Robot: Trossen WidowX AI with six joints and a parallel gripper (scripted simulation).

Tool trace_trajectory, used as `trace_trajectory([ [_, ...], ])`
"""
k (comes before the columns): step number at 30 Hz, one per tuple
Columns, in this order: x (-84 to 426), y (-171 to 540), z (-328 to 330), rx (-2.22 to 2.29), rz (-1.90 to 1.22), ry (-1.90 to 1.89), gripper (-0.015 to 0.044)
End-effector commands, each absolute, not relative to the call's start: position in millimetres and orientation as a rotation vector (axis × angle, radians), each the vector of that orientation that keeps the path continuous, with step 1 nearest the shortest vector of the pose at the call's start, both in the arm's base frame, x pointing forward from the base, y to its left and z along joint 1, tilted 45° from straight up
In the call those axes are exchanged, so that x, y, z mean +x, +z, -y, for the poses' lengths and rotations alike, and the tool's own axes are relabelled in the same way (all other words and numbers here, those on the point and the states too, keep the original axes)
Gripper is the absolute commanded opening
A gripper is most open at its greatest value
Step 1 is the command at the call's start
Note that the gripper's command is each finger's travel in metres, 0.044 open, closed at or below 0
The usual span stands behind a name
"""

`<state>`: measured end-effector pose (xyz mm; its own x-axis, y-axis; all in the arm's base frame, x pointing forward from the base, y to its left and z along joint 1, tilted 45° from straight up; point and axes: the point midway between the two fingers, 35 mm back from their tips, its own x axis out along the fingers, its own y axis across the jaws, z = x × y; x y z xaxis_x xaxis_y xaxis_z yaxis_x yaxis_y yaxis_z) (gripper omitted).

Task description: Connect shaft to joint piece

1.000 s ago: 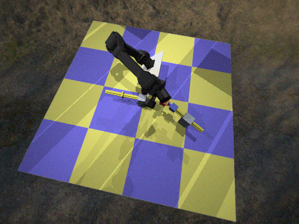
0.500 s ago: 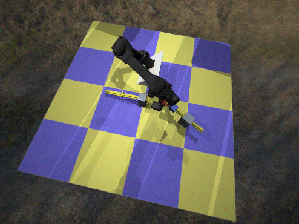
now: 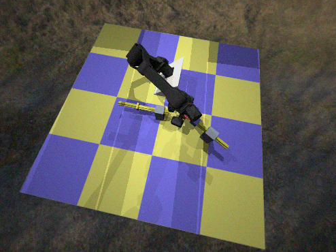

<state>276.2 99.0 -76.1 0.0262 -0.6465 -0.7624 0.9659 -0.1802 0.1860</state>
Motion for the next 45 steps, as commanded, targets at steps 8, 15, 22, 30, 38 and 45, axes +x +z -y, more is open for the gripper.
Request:
trace_trajectory([
  [8,273.8,-85.0,-89.4,0.872,-0.483,-1.542,0.0387],
  [15,273.8,-85.0,-89.4,0.872,-0.483,-1.542,0.0204],
  [22,273.8,-85.0,-89.4,0.872,-0.483,-1.542,0.0182],
  [30,273.8,-85.0,-89.4,0.872,-0.483,-1.542,0.0182],
  [38,273.8,-85.0,-89.4,0.872,-0.483,-1.542,0.0182],
  [45,273.8,-85.0,-89.4,0.872,-0.483,-1.542,0.0182],
])
